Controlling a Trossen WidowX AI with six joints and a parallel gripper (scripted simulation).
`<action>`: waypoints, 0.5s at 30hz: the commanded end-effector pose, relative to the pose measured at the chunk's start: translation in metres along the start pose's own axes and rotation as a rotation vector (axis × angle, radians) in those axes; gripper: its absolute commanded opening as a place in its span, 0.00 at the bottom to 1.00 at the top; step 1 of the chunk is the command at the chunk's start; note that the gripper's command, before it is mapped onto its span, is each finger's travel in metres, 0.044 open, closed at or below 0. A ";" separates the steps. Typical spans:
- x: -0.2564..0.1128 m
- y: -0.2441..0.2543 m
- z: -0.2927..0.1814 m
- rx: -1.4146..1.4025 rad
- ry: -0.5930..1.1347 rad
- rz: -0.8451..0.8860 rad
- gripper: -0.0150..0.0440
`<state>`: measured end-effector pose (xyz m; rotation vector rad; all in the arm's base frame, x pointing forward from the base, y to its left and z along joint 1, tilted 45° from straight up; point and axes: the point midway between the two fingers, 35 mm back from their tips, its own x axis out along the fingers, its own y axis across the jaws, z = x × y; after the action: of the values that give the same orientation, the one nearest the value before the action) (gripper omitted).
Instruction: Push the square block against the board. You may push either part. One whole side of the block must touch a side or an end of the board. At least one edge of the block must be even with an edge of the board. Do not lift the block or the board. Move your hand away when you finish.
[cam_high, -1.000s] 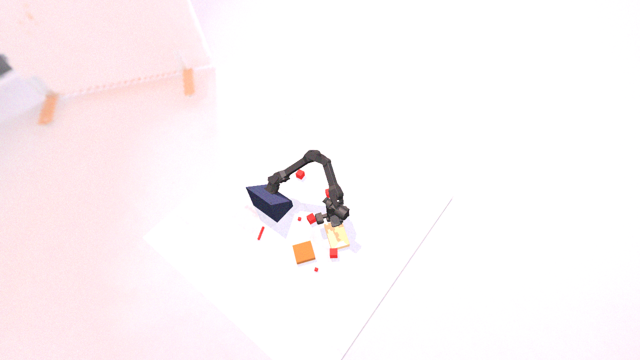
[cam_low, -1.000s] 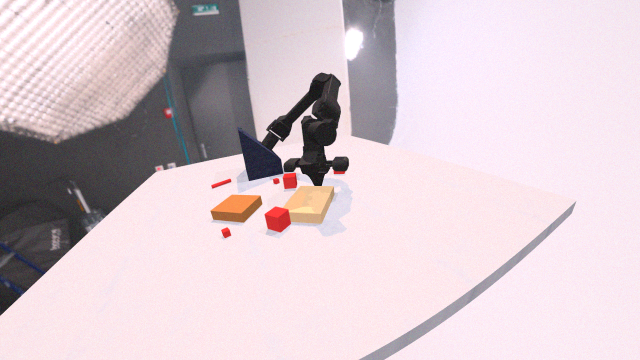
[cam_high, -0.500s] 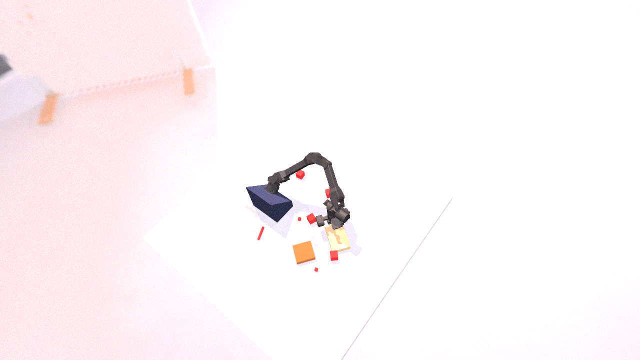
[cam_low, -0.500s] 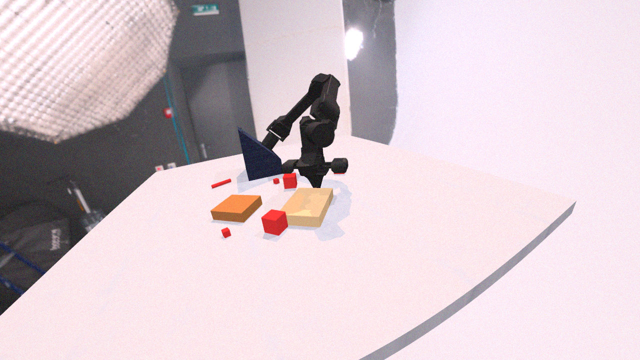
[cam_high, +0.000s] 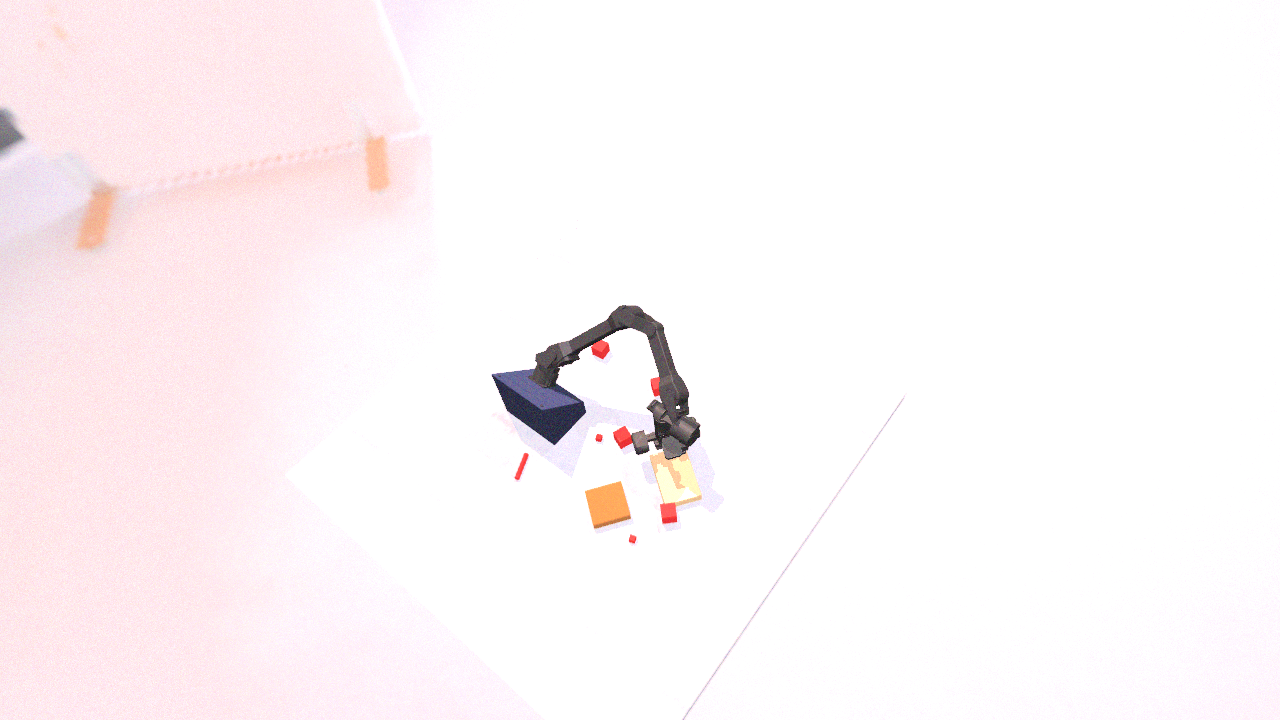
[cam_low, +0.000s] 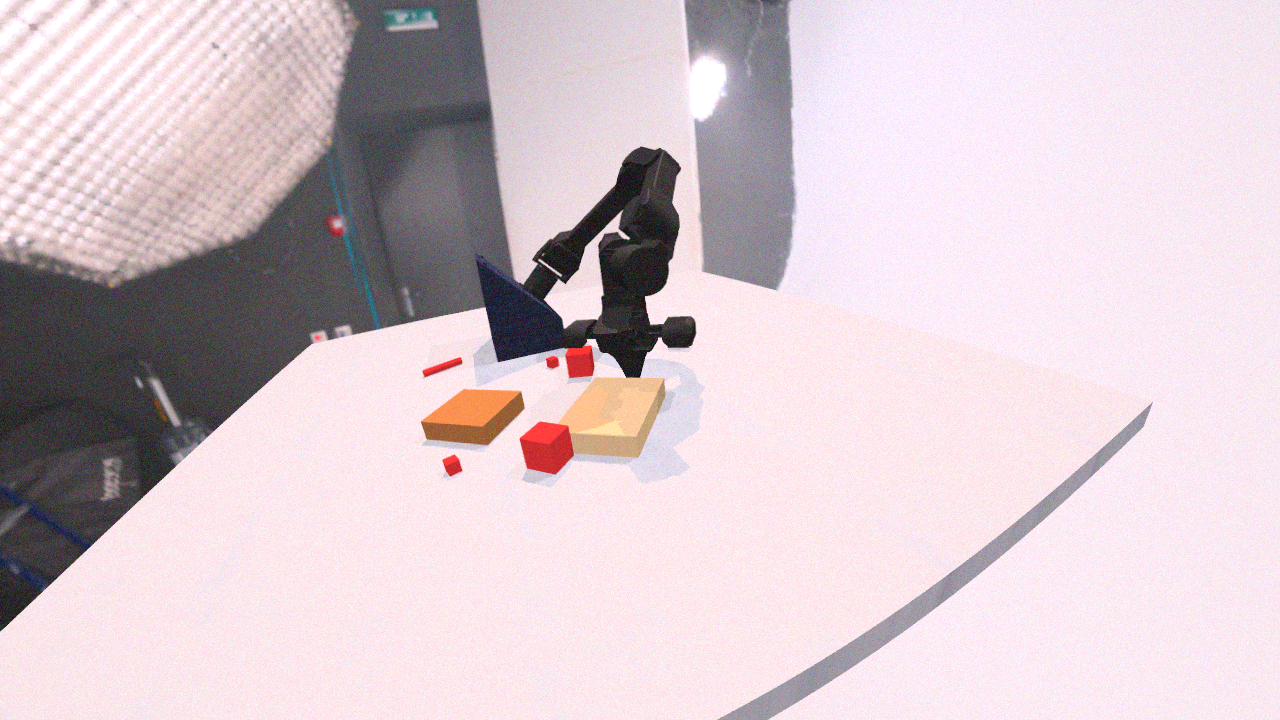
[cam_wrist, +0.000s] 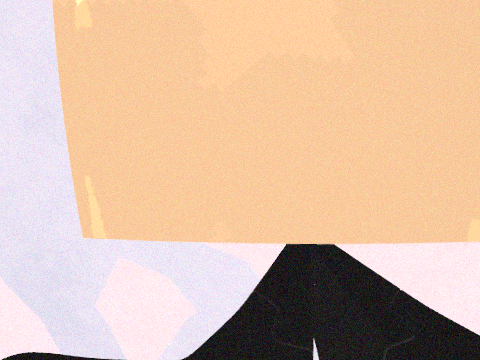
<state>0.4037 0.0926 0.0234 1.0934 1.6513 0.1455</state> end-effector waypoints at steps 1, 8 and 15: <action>0.001 0.000 -0.007 0.004 0.000 -0.005 0.25; 0.001 0.000 -0.019 0.004 0.000 -0.005 0.25; 0.001 0.000 -0.030 0.004 0.001 -0.005 0.25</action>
<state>0.3850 0.1034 0.0339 1.0931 1.6510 0.1463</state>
